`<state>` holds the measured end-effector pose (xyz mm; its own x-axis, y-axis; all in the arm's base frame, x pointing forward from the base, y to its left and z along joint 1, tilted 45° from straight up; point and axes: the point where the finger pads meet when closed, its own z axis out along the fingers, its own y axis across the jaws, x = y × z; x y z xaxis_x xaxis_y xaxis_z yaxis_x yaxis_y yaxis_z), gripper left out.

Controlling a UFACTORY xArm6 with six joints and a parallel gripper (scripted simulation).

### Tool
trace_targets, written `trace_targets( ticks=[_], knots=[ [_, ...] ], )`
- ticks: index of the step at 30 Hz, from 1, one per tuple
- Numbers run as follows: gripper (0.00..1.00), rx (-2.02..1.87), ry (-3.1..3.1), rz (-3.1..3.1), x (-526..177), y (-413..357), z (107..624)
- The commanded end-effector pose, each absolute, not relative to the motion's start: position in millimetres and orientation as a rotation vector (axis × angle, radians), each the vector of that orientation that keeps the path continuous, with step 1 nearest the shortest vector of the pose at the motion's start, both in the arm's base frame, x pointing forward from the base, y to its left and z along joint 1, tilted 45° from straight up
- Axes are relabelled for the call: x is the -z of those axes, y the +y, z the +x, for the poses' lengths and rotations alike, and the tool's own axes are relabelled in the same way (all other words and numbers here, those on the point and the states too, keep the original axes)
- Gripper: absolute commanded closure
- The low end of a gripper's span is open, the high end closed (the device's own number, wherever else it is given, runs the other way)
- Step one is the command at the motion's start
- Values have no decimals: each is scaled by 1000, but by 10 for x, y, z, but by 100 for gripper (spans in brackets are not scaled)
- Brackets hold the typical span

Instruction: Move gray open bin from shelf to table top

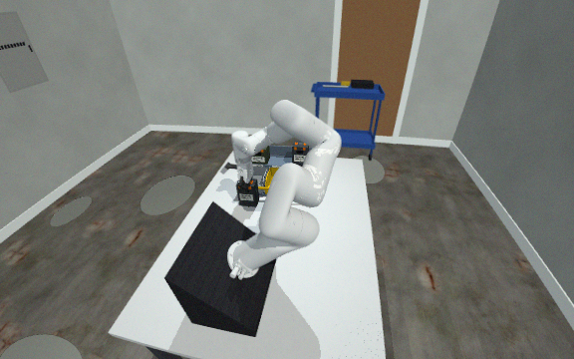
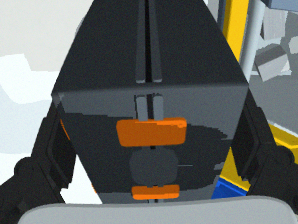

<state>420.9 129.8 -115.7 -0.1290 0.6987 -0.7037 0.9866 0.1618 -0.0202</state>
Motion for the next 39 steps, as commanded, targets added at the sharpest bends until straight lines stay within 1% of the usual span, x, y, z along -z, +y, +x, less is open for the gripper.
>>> trace_targets(
  ticks=[1, 21, 22, 39],
  knots=[
    [0, 673, 1893, 1594, 1148, 1314, 4220],
    [0, 673, 1893, 1594, 1140, 1322, 4220],
    [100, 673, 1893, 1594, 1140, 1322, 4220],
    [100, 673, 1893, 1594, 1140, 1322, 4220]
  ],
)
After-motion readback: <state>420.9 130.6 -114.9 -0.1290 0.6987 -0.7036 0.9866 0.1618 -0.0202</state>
